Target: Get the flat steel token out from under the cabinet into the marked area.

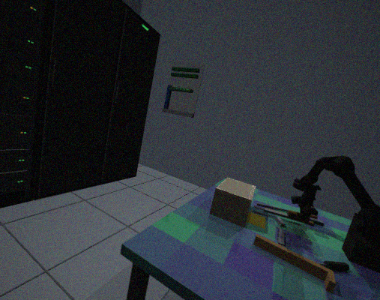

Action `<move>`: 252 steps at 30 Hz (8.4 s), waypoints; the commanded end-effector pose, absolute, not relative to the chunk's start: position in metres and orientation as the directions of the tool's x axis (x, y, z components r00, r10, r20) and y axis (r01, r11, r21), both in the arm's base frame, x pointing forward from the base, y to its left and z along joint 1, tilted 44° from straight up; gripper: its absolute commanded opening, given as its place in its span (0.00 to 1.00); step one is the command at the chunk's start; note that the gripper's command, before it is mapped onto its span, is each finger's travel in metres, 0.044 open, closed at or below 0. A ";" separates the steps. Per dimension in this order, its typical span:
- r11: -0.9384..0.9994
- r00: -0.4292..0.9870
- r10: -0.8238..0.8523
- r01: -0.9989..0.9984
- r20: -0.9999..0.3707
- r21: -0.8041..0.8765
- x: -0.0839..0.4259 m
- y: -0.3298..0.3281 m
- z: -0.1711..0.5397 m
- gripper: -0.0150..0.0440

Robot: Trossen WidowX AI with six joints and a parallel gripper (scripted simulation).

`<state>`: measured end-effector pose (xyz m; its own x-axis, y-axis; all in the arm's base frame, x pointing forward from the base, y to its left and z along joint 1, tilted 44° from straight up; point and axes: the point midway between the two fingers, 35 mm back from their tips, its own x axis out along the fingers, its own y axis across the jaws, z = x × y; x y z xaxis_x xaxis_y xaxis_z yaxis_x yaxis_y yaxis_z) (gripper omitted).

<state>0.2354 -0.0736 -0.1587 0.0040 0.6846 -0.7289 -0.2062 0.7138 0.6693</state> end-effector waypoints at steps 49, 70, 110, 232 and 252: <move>0.713 0.022 0.686 -0.217 -0.727 0.667 0.235 -0.051 -0.182 0.51; 0.713 0.024 0.688 -0.207 -0.725 0.670 0.243 -0.050 -0.181 0.25; 0.711 0.028 0.691 -0.202 -0.722 0.673 0.304 -0.042 -0.171 0.25; 0.709 0.031 0.694 -0.205 -0.719 0.675 0.398 -0.009 -0.137 0.25; 0.709 0.030 0.694 -0.204 -0.720 0.675 0.378 -0.013 -0.142 0.25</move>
